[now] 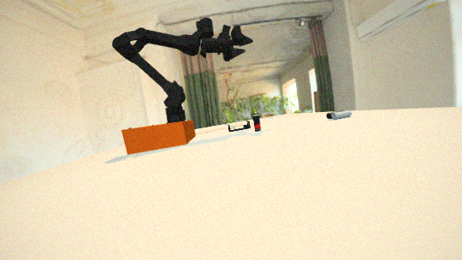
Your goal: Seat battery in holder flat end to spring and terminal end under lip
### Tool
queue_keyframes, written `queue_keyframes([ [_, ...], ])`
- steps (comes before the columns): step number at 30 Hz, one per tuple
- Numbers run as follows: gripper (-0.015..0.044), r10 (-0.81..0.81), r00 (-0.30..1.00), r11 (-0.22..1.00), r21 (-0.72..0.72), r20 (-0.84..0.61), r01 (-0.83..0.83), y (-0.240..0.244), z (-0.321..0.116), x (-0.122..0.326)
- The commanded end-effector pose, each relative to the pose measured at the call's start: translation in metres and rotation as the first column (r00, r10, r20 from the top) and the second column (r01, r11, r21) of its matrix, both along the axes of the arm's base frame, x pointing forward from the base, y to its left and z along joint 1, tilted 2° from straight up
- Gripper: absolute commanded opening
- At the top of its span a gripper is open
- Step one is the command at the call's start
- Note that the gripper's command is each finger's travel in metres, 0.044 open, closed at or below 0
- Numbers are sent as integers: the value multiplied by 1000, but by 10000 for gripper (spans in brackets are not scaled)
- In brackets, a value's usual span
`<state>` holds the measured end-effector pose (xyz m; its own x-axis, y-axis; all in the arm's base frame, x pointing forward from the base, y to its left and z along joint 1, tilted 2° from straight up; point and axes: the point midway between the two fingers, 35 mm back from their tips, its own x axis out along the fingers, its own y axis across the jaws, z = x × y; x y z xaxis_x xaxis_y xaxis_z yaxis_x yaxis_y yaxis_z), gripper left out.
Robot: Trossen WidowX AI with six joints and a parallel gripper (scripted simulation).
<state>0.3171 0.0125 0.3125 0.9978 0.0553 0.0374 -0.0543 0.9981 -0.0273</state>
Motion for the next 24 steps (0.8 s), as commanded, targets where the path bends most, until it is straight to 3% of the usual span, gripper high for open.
queue_keyframes([
  [1, 374, -3, 1000, 1000, -1, -15, 3, -1, -2, 2],
  [7, 216, -92, 875, 996, -43, -475, 81, -31, -85, 33],
  [11, 111, -128, 642, 991, -67, -756, 118, -55, -144, 29],
  [15, 6, -125, 407, 988, -75, -905, 136, -70, -181, 12],
  [20, 0, -78, 68, 986, -67, -995, 154, -85, -215, -19],
  [24, 0, -67, 15, 986, -64, -998, 157, -87, -218, -25],
])
